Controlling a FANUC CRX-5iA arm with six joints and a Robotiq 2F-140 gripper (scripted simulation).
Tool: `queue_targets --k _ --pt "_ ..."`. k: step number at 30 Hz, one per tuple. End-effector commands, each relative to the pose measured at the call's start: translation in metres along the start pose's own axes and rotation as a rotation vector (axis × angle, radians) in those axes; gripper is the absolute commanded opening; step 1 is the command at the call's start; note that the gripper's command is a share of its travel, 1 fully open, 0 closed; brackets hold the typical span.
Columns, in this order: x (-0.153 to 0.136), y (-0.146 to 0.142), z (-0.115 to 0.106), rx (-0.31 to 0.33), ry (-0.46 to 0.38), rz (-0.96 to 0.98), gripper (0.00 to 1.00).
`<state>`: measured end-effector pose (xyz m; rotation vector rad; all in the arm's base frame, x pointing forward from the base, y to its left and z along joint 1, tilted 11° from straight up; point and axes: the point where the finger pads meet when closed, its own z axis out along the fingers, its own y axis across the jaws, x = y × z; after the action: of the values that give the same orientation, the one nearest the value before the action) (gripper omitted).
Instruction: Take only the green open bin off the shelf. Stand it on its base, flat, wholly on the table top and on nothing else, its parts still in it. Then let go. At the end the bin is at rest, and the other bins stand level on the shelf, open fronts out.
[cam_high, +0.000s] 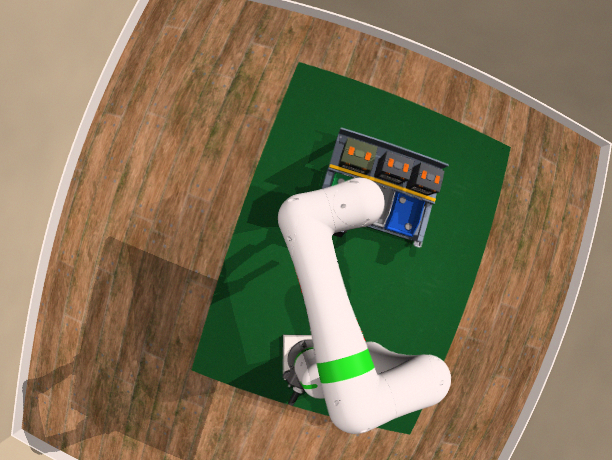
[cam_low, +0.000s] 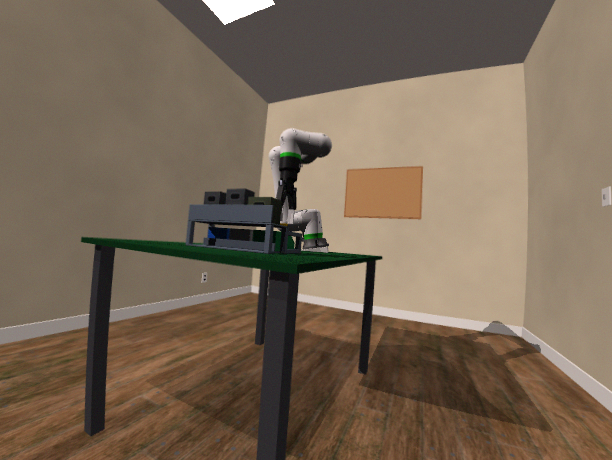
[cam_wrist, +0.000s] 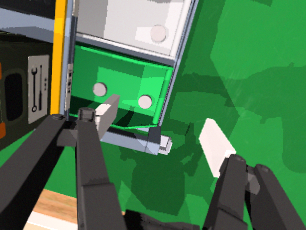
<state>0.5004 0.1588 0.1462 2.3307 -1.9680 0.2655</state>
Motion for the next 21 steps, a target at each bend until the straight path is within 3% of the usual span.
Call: queue_targets --k 1,11,16,21 --pt "0.0 0.0 0.0 0.0 0.0 0.0 0.57" --pt "0.0 0.0 0.0 0.0 0.0 0.0 0.57" --pt "0.0 0.0 0.03 0.0 0.0 0.0 0.57" --pt "0.0 0.0 0.03 0.0 0.0 0.0 0.57"
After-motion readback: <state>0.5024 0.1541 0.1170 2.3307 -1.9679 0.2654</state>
